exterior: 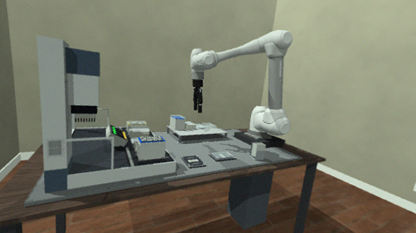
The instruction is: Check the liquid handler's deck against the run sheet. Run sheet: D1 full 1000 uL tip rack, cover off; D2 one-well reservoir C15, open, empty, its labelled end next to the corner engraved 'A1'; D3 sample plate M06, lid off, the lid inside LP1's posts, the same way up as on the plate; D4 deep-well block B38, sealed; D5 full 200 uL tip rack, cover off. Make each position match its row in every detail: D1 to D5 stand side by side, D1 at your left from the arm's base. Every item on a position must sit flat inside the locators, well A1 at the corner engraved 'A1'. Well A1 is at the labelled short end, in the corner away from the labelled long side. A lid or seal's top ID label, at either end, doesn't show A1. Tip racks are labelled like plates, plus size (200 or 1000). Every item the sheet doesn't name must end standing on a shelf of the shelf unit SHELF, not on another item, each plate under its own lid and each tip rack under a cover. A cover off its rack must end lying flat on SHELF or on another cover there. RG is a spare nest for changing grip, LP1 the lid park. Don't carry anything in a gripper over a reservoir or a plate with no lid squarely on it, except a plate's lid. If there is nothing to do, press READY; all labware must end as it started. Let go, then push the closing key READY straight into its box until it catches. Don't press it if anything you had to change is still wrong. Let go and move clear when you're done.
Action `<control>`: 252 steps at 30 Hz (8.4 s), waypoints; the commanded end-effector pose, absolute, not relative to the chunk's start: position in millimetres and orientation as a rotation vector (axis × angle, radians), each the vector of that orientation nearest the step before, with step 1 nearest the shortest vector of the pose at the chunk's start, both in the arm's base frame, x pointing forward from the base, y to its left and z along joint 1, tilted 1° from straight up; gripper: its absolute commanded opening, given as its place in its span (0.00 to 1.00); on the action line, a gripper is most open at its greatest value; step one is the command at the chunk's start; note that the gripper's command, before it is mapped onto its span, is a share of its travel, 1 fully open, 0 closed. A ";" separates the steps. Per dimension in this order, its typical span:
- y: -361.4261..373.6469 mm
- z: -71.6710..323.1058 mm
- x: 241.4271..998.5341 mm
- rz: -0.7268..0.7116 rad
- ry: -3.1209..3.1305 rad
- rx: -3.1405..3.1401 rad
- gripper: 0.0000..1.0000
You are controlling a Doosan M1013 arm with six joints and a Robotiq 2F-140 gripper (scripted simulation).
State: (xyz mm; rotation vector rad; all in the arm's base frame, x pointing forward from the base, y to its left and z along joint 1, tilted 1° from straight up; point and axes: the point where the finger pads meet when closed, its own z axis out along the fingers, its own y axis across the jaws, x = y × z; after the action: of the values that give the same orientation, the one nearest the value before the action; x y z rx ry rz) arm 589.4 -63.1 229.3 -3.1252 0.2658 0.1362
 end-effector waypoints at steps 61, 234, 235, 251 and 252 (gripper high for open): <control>-37.5 277.9 840.6 -0.012 -0.009 -3.150 0.79; -138.0 170.3 990.4 -0.013 -0.009 -3.150 0.79; -137.9 170.3 990.4 -0.013 -0.009 -3.150 0.79; -137.9 170.3 990.4 -0.013 -0.009 -3.150 0.79; -137.9 170.3 990.4 -0.013 -0.009 -3.150 0.79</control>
State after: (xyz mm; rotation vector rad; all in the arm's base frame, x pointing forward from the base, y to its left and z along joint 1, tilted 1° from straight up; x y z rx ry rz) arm 990.1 -138.0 168.6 -3.1504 -0.0091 -0.0094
